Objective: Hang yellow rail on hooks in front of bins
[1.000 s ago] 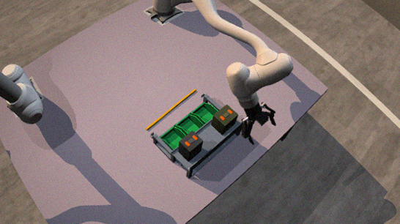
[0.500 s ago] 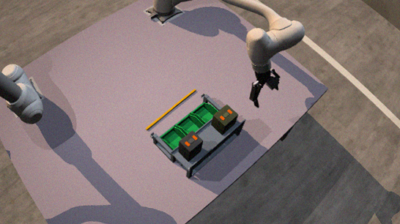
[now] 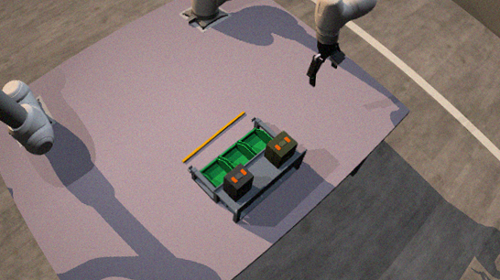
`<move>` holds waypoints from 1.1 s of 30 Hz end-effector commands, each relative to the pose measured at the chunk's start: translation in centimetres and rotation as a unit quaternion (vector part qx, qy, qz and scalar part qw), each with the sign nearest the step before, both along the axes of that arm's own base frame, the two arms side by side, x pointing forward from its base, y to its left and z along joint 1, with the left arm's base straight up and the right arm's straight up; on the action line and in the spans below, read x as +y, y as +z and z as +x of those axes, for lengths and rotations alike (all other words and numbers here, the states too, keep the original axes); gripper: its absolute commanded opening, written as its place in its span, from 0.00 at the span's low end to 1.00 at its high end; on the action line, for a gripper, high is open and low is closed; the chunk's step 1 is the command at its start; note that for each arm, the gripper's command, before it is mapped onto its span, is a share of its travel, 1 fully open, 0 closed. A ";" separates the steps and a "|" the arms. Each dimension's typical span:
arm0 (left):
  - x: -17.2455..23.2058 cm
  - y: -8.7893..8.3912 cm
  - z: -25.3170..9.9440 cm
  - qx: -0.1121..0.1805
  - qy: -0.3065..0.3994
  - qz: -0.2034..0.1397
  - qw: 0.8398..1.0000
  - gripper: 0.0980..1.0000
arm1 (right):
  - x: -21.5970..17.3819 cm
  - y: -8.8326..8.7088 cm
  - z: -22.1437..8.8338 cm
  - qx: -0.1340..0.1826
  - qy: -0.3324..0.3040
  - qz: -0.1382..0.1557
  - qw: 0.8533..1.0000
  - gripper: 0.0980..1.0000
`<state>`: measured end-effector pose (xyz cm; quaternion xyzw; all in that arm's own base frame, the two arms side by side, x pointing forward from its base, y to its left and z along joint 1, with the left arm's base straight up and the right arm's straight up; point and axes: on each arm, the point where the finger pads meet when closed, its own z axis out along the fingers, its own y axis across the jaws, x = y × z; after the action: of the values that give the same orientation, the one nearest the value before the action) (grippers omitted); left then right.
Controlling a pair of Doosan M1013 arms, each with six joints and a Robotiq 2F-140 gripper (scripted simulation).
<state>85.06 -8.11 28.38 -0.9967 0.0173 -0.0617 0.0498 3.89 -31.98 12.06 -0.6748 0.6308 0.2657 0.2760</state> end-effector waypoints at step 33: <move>-26.8 -7.0 -16.9 0.079 -0.595 -0.002 0.800 1.00 | 0.0 0.0 0.0 0.000 0.000 0.000 1.000 1.00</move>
<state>68.46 -29.69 22.93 -0.8413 0.5405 0.0010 0.0028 3.89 -31.98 12.06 -0.6748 0.6308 0.2657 0.2760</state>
